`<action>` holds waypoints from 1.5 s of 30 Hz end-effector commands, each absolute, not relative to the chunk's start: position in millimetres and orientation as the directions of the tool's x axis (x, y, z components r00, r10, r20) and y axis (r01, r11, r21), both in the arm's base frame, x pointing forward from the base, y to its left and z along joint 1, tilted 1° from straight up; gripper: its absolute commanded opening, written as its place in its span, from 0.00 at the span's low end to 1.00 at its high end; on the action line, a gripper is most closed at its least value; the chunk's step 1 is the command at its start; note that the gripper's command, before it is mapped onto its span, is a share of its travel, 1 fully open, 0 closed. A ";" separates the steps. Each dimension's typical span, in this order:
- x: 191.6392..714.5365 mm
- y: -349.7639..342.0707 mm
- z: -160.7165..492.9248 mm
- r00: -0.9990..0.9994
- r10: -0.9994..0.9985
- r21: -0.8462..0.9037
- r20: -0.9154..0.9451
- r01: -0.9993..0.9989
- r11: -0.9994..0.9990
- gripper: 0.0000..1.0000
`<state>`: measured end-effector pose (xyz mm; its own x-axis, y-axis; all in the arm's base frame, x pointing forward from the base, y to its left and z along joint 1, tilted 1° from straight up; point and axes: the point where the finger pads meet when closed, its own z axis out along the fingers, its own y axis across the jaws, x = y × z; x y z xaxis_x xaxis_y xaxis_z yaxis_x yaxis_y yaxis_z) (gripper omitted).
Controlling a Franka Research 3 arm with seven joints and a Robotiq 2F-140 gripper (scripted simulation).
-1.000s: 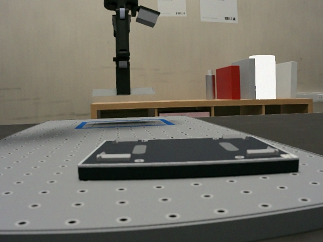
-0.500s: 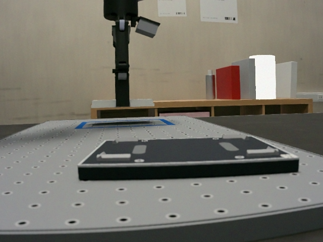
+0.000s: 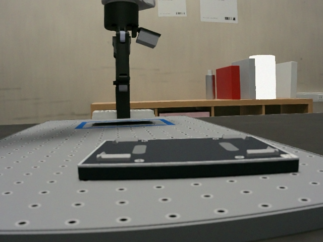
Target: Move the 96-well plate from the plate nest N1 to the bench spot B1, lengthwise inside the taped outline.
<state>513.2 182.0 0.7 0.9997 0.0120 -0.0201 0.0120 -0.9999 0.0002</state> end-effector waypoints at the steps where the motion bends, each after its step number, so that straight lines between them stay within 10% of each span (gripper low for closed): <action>1: 517.0 183.0 -0.7 1.000 0.001 -0.001 -0.009 0.001 -1.000 0.60; 45: 515.5 182.7 -4.7 1.000 0.001 -0.001 -0.009 0.001 -1.000 0.60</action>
